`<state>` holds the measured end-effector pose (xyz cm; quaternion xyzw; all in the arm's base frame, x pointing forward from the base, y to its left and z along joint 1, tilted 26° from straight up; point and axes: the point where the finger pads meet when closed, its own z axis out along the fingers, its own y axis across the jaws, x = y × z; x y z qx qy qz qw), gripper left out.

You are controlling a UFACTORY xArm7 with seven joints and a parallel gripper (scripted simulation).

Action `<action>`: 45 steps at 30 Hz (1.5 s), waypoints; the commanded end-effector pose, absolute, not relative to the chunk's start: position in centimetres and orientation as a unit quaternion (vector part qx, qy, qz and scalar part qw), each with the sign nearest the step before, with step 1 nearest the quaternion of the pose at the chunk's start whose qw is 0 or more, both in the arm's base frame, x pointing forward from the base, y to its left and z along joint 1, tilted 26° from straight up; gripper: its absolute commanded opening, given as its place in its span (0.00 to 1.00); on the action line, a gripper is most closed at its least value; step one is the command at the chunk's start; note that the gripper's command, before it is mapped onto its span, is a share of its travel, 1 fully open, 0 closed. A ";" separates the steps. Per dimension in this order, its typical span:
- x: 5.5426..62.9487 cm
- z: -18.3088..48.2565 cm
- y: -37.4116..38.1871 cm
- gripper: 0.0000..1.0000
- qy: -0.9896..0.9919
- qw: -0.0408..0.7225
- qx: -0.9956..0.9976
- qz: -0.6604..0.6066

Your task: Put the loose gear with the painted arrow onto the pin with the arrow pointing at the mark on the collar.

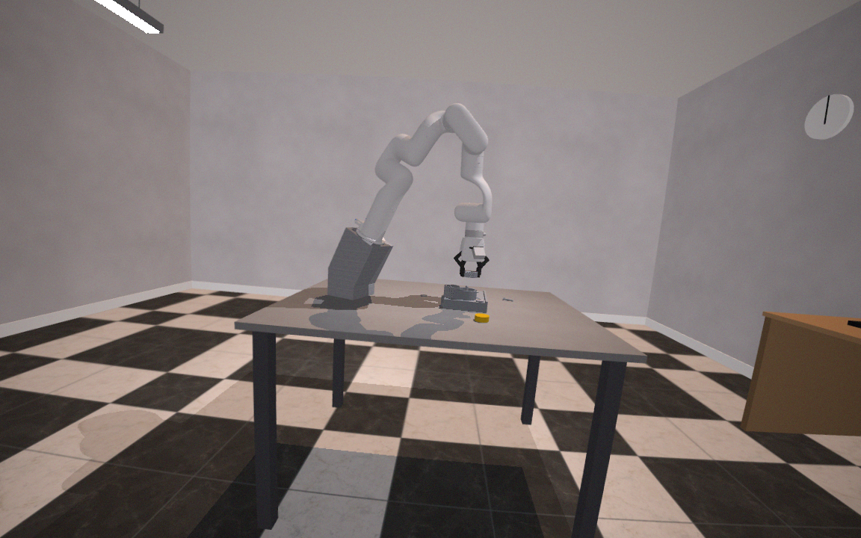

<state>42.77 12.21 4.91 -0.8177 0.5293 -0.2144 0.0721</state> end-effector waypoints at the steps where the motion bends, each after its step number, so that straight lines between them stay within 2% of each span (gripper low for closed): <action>1: 42.8 5.0 12.3 0.00 0.529 0.074 -0.818 -0.215; 7: 42.9 5.1 11.6 0.00 0.529 0.073 -0.818 -0.215; 13: 42.3 5.8 3.6 0.00 0.529 0.073 -0.818 -0.215; 27: 42.4 5.8 3.5 0.00 0.553 0.080 -0.802 -0.212; 45: 42.4 5.8 3.5 0.00 0.709 0.123 -0.668 -0.191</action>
